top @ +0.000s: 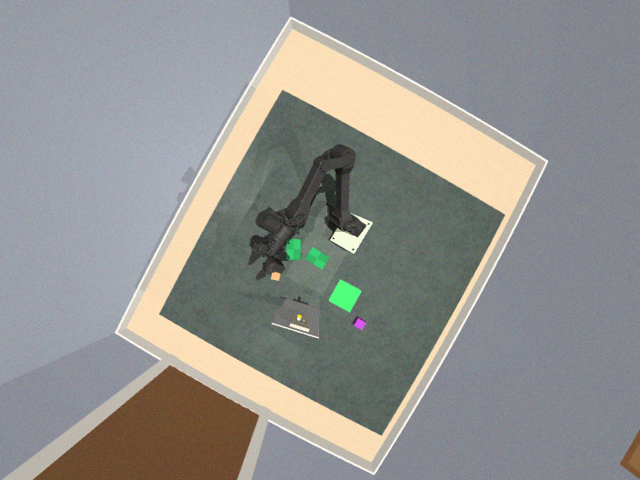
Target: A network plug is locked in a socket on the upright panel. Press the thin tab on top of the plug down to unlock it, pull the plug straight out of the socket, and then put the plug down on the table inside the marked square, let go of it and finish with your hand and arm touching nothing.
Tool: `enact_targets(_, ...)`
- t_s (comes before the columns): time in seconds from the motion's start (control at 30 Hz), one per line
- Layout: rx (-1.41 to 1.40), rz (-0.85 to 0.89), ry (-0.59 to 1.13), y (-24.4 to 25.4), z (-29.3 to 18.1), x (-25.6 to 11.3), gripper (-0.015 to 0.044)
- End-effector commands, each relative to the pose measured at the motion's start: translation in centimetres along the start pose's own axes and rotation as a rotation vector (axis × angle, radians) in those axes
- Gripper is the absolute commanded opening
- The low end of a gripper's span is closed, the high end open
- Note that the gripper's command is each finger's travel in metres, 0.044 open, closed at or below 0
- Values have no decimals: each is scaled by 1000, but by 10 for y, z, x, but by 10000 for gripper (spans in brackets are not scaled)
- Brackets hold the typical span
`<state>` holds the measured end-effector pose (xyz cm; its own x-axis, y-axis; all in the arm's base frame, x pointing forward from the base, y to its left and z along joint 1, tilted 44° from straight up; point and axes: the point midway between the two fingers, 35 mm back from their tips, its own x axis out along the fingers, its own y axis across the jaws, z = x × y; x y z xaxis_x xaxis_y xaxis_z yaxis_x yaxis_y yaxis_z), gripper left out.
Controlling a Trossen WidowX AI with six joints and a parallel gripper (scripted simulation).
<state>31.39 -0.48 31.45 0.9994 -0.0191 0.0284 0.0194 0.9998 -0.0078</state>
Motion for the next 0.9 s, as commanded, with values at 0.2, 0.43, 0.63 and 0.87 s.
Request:
enact_targets(0.2, 176, 119, 111, 20, -46, -2, 216)
enact_targets(0.43, 416, 243, 281, 46, -103, -16, 156)
enact_targets(0.63, 630, 321, 451, 66, -148, -36, 156)
enact_targets(0.87, 756, 352, 557, 78, -173, -51, 156)
